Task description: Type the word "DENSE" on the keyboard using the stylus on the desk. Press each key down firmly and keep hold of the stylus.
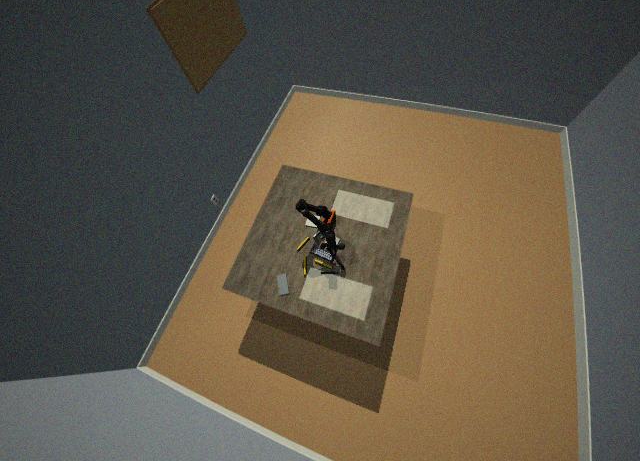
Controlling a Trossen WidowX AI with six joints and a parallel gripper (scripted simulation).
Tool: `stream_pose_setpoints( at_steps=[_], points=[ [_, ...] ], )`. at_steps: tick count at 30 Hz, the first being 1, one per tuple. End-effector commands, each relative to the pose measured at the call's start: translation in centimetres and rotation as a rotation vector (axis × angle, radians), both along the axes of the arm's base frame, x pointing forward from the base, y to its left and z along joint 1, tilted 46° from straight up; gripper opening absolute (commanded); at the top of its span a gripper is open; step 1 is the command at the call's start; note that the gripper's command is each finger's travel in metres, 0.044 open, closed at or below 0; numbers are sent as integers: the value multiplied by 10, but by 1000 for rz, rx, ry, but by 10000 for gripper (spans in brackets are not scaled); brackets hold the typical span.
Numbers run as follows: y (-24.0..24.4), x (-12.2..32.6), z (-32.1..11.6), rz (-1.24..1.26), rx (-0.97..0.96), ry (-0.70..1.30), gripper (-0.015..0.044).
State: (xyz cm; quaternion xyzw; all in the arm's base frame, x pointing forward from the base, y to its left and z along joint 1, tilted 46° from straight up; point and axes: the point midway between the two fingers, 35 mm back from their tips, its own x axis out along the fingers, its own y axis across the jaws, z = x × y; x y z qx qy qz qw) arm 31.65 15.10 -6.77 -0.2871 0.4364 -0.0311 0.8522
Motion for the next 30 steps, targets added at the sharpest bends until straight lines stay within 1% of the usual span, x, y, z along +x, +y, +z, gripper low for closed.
stream_pose_setpoints(
  at_steps=[1,10,19,30],
  points=[
    [-11,6,20,24,-34,-97,0],
    [-35,8,63,40,-112,-285,0],
    [-66,-3,105,3,-202,-446,0],
    [-72,-4,104,-2,-208,-456,0]
  ],
)
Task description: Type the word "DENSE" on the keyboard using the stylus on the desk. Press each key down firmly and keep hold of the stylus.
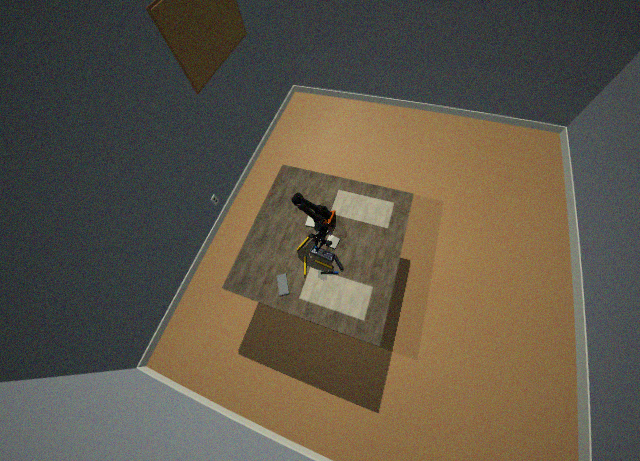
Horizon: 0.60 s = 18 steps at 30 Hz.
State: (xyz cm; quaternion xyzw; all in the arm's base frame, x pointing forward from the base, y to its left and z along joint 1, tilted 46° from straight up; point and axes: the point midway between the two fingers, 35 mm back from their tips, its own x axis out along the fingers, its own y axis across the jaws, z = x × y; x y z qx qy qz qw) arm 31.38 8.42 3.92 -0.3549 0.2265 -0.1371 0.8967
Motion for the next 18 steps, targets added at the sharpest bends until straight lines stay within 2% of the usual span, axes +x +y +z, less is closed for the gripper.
stream_pose_setpoints(
  at_steps=[1,13,16,18],
  points=[
    [-7,-1,-5,-6,-9,1,0],
    [-26,-3,-23,-6,-11,0,0],
    [-26,-3,-24,-6,-11,0,79],
    [-27,-2,-26,-6,-11,0,81]
  ],
)
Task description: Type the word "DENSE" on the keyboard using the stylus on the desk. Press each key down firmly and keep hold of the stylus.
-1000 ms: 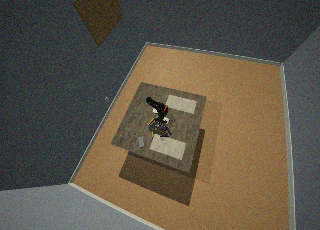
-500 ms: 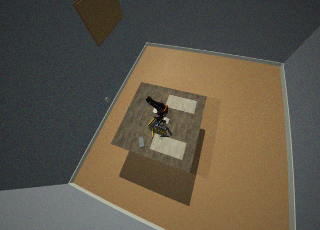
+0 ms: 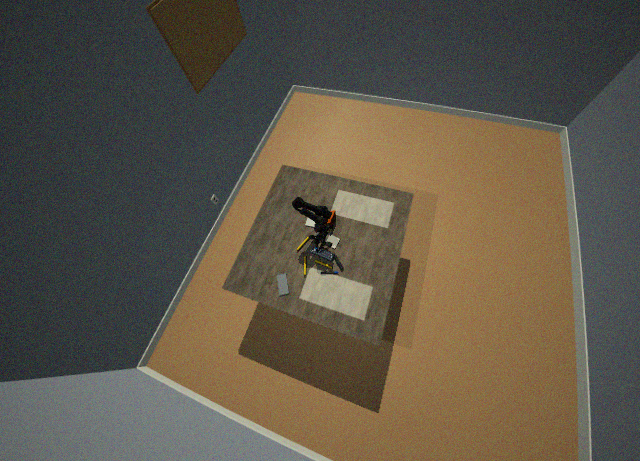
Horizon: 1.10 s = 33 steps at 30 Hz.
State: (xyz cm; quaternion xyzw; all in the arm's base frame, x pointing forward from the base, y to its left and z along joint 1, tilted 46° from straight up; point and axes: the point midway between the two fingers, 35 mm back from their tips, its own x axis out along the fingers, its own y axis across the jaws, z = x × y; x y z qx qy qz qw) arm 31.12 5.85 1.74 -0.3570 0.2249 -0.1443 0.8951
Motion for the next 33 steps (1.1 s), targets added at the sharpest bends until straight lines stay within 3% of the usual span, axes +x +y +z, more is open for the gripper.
stream_pose_setpoints(
  at_steps=[1,33],
  points=[
    [-1,0,-4,5,-2,7,81],
    [-10,0,-13,5,-3,7,81]
  ],
)
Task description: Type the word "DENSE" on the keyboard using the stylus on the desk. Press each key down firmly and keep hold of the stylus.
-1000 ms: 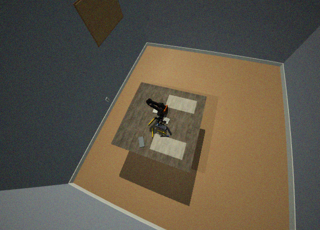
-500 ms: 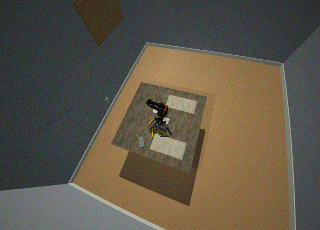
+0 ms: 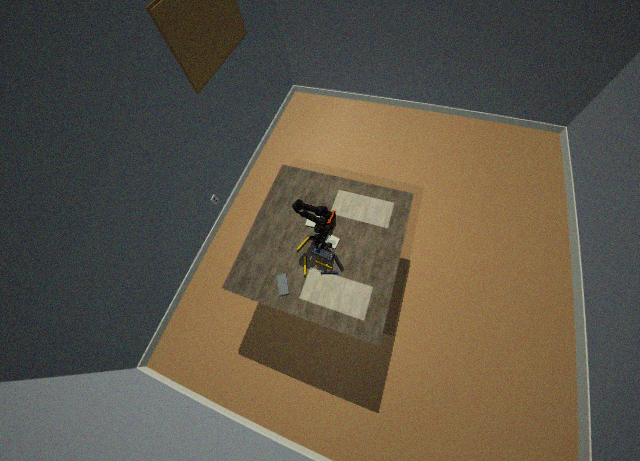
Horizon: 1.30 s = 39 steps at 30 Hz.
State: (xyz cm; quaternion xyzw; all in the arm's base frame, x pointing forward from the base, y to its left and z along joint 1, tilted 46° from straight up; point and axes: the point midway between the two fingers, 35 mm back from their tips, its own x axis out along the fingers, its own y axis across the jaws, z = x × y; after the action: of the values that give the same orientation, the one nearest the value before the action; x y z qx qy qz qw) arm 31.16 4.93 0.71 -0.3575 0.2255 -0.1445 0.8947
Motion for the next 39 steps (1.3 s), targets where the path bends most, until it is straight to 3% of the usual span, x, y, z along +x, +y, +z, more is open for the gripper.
stream_pose_setpoints(
  at_steps=[1,26,39],
  points=[
    [-1,0,-3,6,-2,6,81],
    [-4,0,-5,6,-2,6,81],
    [19,0,18,6,-1,6,81]
  ],
)
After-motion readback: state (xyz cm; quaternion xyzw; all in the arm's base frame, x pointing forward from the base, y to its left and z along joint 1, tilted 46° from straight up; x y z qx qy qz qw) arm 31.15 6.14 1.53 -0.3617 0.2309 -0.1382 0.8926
